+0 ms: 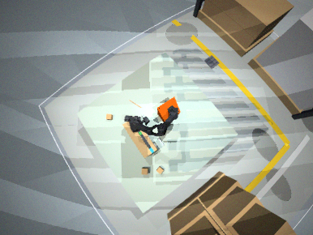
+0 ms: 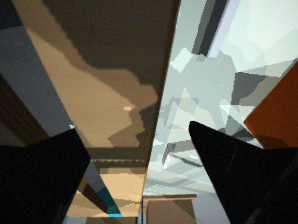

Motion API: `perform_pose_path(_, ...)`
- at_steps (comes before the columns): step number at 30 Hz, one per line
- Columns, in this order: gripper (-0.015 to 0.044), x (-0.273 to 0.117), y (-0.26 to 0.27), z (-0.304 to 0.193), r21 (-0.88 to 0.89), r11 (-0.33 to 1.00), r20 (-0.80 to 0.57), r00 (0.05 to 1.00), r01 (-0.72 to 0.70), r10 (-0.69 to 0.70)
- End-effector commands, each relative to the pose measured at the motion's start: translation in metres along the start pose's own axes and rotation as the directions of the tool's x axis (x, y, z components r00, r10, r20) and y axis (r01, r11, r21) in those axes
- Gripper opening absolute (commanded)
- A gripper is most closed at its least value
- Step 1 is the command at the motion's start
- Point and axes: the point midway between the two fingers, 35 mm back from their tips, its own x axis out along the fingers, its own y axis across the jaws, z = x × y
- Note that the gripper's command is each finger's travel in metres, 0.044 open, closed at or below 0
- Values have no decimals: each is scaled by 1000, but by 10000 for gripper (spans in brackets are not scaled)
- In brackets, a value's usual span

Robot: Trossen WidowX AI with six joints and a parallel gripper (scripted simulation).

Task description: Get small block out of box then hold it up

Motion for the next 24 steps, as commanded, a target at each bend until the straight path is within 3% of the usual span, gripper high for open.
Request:
perform_pose_path(1, 400, 4, -1, -7, 4, 1000, -3, 1000, 2, -2)
perform_pose_path(24, 400, 18, 0, -46, 5, 1000, -6, 1000, 2, -2)
